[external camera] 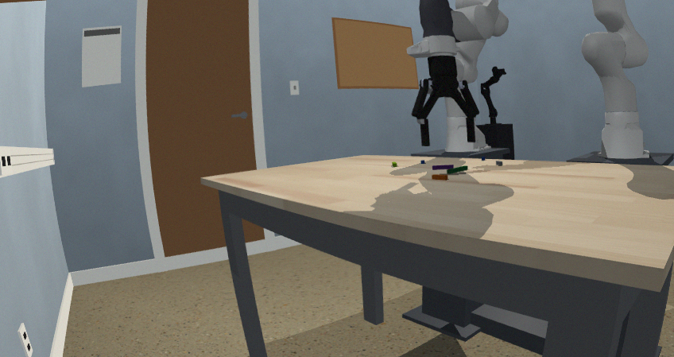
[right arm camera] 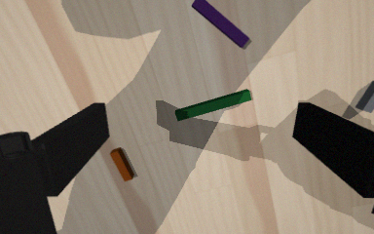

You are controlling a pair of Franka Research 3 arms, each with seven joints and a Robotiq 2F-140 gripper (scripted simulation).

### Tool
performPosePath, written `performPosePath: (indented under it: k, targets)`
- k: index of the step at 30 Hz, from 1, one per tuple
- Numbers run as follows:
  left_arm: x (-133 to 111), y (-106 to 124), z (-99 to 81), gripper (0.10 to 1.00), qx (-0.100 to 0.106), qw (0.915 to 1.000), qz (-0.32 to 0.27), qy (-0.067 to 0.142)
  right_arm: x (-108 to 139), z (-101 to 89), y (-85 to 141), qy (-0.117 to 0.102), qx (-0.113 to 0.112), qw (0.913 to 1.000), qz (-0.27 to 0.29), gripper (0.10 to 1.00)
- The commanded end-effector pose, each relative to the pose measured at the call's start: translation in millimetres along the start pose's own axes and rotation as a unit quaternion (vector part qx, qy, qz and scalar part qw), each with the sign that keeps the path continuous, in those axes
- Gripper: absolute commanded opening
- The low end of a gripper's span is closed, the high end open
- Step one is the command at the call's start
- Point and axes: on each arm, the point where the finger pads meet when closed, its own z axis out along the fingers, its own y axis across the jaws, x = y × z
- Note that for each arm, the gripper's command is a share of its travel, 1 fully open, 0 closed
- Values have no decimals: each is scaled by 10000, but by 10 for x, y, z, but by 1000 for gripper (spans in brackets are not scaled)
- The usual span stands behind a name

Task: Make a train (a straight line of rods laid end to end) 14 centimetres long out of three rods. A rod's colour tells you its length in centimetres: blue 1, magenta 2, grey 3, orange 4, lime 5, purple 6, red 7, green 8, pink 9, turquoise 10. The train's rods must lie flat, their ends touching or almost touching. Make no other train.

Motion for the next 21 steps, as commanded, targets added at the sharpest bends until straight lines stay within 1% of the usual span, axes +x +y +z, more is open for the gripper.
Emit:
performPosePath:
  k: [1, 5, 7, 8, 14, 21]
  targets:
    - [-18, -5, 4, 1000, 6, 10000, 14, -24, -11, 7, 39, 29, -45, 9965, 835, 1000]
    - [-18, -5, 4, 1000, 6, 10000, 14, -24, -10, 7, 39, 31, -44, 9930, 1178, 1000]
    - [-18, -5, 4, 1000, 6, 10000, 14, -24, -10, 7, 39, 31, -44, 9930, 1178, 1000]
    - [-18, -5, 4, 1000, 6, 10000, 14, -24, -10, 7, 39, 32, -43, 9901, 1404, 1000]
    - [-18, -5, 4, 1000, 6, 10000, 14, -24, -10, 7, 39, 34, -41, 9815, 1912, 1000]
    - [-18, -5, 4, 1000, 6, 10000, 14, -24, -9, 6, 39, 36, -39, 9684, 2494, 1000]
